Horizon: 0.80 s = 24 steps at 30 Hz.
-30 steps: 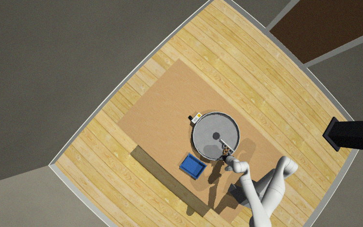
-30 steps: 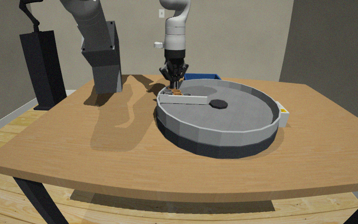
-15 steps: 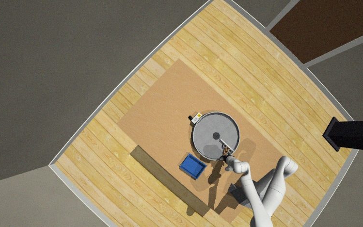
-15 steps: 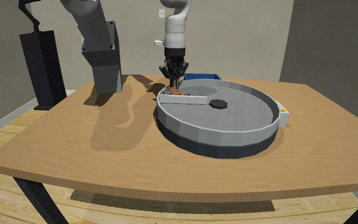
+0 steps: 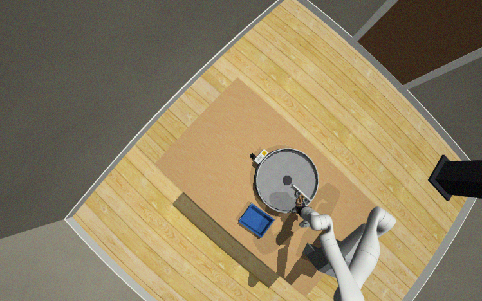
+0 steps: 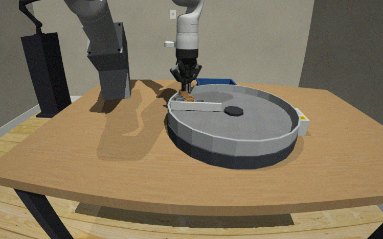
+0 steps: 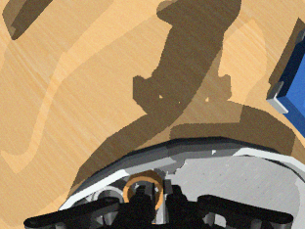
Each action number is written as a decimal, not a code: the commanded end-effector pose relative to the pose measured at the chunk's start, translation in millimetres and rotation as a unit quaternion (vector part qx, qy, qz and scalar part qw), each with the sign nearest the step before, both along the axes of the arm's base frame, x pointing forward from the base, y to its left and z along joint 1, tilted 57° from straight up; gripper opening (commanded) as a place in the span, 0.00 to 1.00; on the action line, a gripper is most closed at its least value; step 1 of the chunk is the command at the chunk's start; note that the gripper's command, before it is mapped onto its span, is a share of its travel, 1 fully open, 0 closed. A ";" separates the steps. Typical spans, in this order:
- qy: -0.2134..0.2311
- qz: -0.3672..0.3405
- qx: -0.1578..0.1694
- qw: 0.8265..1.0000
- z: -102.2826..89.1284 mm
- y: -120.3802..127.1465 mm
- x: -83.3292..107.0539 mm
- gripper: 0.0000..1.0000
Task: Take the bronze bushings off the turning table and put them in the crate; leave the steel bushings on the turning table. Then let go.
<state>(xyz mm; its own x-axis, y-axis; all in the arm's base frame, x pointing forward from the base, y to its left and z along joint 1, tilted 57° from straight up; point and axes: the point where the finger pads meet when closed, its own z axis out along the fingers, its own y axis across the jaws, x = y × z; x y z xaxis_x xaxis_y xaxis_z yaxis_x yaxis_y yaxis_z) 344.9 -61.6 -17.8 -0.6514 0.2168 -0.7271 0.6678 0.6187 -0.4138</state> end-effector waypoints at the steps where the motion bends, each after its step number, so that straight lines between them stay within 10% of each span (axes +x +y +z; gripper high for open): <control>1: 0.000 0.003 0.002 1.000 0.0 3.1 0.4 0.00; 24: 0.000 0.002 0.002 1.000 4.1 8.6 -2.4 0.00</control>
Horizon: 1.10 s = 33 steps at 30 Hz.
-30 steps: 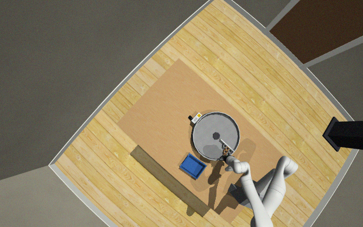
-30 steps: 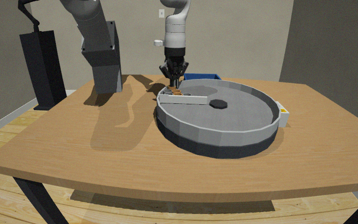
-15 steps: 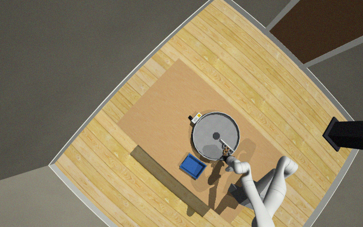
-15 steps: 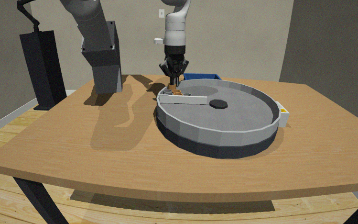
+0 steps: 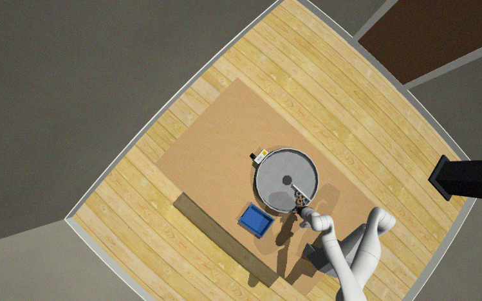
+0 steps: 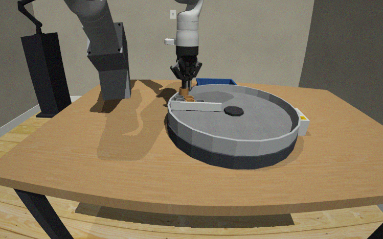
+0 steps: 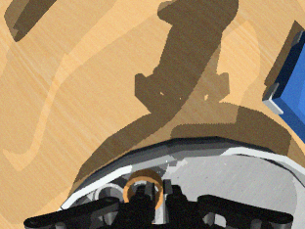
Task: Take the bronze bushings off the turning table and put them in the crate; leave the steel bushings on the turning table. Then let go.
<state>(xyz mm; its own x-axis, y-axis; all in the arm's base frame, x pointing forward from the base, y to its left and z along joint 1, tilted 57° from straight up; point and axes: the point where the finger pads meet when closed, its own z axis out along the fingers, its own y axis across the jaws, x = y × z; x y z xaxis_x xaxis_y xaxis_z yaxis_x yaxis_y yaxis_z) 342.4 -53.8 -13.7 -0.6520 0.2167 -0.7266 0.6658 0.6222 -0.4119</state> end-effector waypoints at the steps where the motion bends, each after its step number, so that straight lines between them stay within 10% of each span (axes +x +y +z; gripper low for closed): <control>1: 0.000 0.001 0.001 1.000 0.1 0.8 0.2 0.00; 33: 0.000 0.001 0.000 1.000 8.3 11.9 -5.3 0.00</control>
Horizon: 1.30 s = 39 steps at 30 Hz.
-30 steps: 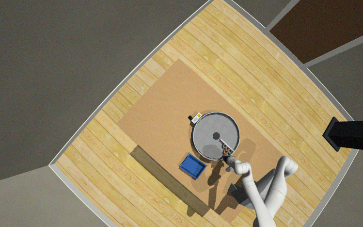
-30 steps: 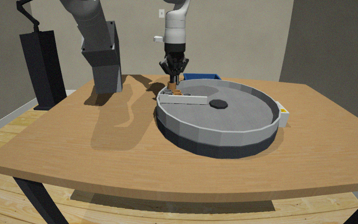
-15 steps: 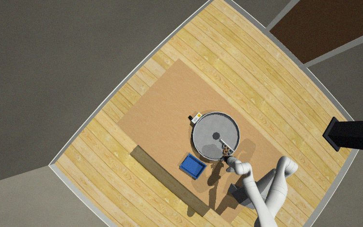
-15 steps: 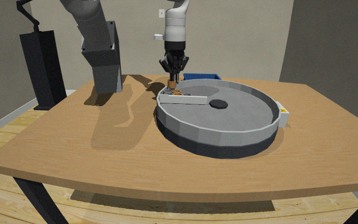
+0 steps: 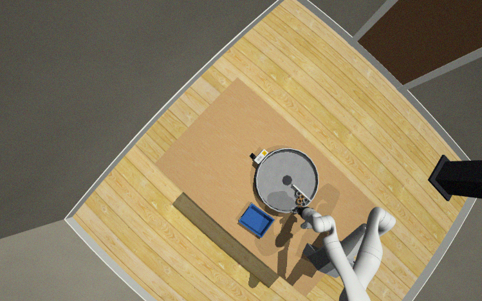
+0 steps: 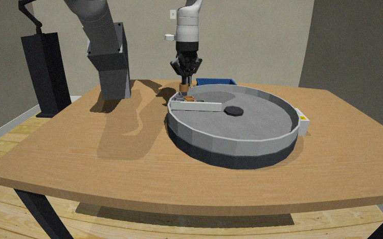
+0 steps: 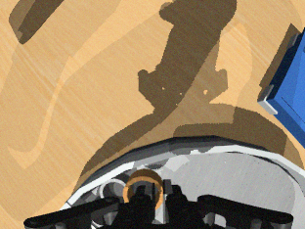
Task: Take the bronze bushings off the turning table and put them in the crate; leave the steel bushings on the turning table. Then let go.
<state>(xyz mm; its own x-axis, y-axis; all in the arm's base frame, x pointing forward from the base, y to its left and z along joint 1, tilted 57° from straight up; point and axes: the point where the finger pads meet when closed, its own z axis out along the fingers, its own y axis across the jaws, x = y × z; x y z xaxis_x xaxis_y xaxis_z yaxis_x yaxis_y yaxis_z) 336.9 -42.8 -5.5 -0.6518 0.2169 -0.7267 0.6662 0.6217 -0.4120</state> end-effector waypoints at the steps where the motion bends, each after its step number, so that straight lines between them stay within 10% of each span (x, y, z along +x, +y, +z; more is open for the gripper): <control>1: 0.000 0.001 0.001 1.000 0.1 0.9 0.2 0.00; 39: 0.000 0.001 0.001 1.000 11.7 34.4 -8.1 0.00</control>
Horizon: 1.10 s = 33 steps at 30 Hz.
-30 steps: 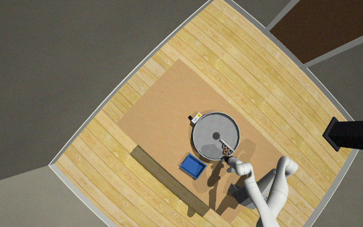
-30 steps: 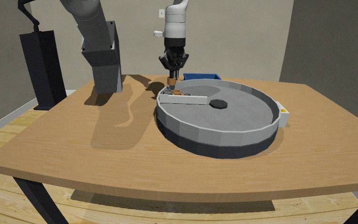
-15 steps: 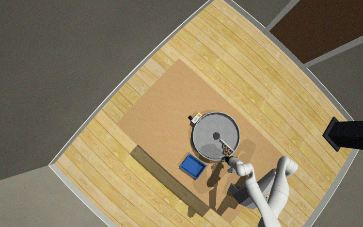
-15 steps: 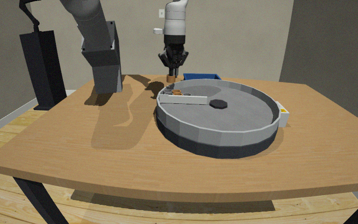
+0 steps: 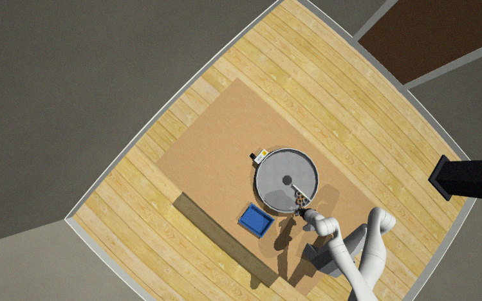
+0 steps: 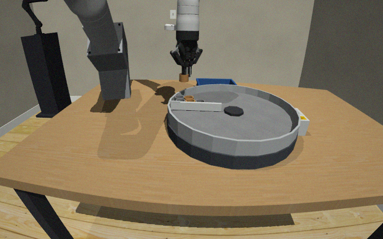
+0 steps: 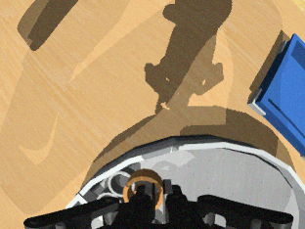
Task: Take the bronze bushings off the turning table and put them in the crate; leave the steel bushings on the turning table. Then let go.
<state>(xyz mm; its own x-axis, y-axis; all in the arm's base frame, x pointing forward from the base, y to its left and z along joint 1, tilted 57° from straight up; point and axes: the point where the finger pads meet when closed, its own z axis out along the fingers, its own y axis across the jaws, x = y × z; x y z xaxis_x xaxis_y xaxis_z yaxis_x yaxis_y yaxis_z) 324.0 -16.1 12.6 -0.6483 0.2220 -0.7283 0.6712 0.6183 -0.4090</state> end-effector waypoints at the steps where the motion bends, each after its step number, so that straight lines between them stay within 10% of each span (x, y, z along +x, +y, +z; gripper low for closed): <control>1: 0.001 0.004 0.000 1.000 -14.0 15.5 9.3 0.00; 16: 0.001 0.004 0.000 1.000 -36.9 38.8 22.7 0.00; 21: 0.001 0.004 0.000 1.000 -75.0 77.7 45.0 0.00; 33: 0.001 0.004 0.000 1.000 -75.0 77.7 45.0 0.00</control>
